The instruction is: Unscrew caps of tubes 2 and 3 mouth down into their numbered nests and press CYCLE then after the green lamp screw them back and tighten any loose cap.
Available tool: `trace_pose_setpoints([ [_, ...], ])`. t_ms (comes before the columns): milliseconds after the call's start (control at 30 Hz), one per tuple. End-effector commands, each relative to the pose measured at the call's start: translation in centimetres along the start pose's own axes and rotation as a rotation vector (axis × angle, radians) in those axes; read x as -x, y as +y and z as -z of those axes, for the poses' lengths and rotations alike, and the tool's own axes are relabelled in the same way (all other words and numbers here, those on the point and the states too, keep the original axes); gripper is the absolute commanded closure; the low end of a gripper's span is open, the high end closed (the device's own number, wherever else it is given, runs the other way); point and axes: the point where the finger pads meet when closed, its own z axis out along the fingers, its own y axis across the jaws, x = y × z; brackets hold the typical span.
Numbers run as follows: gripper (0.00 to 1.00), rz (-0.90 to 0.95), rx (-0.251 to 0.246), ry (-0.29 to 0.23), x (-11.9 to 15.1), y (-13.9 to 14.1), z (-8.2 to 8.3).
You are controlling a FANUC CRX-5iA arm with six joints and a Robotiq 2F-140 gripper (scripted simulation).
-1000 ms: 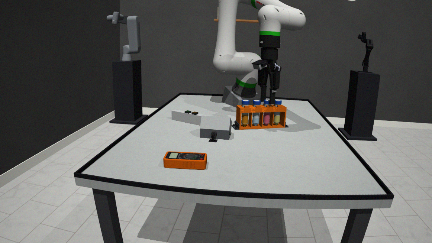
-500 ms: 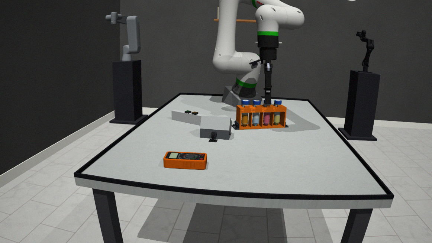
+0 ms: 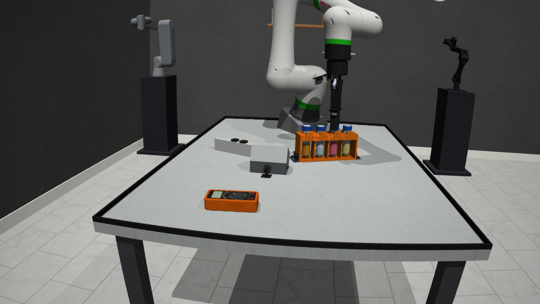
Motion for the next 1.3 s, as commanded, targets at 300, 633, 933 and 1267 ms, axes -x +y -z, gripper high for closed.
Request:
trace_pose_setpoints([
  [300,0.7,0.2,-0.002,0.0,0.01,-0.06,0.1],
  [633,0.7,0.6,-0.002,0.001,0.01,-0.06,0.14],
  [933,0.7,1.047,-0.002,0.001,0.01,-0.06,0.13],
  [1267,0.59,1.047,-0.002,0.001,0.01,-0.06,0.13],
])
